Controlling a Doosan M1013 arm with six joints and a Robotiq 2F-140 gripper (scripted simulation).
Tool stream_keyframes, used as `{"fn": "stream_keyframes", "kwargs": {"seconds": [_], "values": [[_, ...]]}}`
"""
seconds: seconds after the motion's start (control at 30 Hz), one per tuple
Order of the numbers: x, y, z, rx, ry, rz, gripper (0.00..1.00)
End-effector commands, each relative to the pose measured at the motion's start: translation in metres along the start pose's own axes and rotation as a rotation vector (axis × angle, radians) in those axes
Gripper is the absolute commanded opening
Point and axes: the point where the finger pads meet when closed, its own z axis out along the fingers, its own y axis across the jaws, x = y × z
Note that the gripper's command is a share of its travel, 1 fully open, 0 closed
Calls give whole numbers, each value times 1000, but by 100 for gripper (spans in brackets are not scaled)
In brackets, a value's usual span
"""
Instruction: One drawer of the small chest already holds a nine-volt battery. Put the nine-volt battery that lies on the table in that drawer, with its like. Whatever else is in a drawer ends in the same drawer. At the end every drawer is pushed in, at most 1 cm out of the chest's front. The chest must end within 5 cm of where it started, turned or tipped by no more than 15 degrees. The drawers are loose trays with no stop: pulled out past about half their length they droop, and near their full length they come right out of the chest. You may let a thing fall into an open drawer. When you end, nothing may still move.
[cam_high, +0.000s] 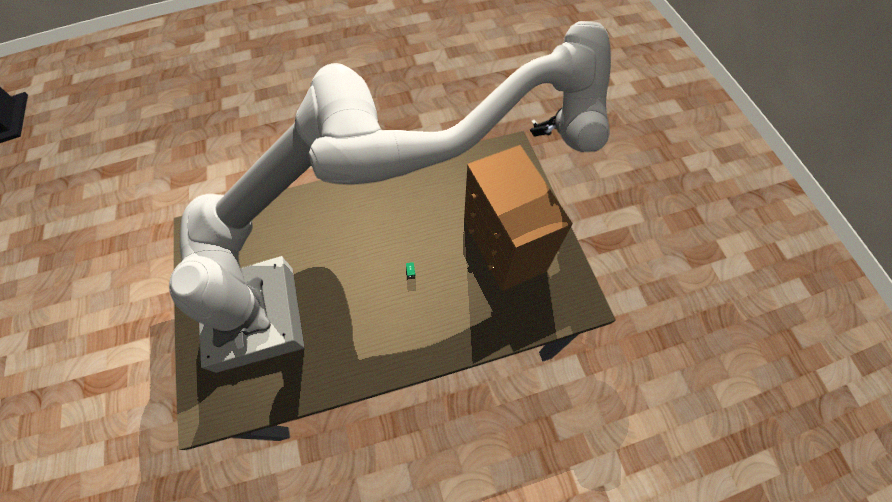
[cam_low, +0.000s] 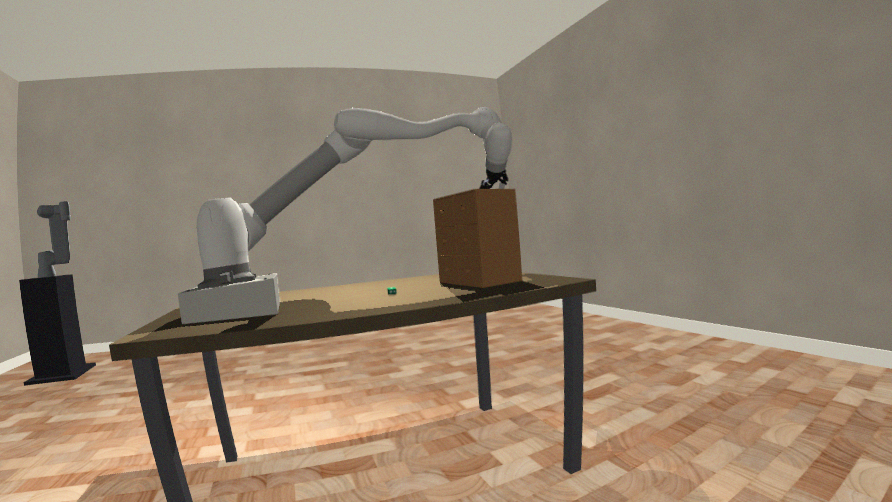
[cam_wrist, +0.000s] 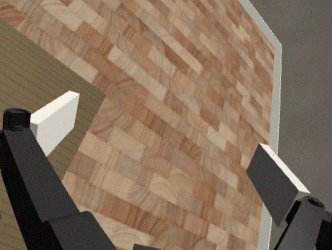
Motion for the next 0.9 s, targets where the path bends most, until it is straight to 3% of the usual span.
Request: {"fn": "stream_keyframes", "kwargs": {"seconds": [0.0, 0.3, 0.53, 0.6, 0.73, 0.77, 0.87], "values": [[0, 0, 0, 0, 0, 0, 100], [10, 5, -10, 4, -13, 4, 100], [51, 24, -53, 18, -77, 28, 100], [51, 24, -53, 18, -77, 28, 100], [93, 41, -99, 18, -149, 58, 100], [93, 41, -99, 18, -149, 58, 100], [90, 24, -132, 47, -206, -16, 100]]}}
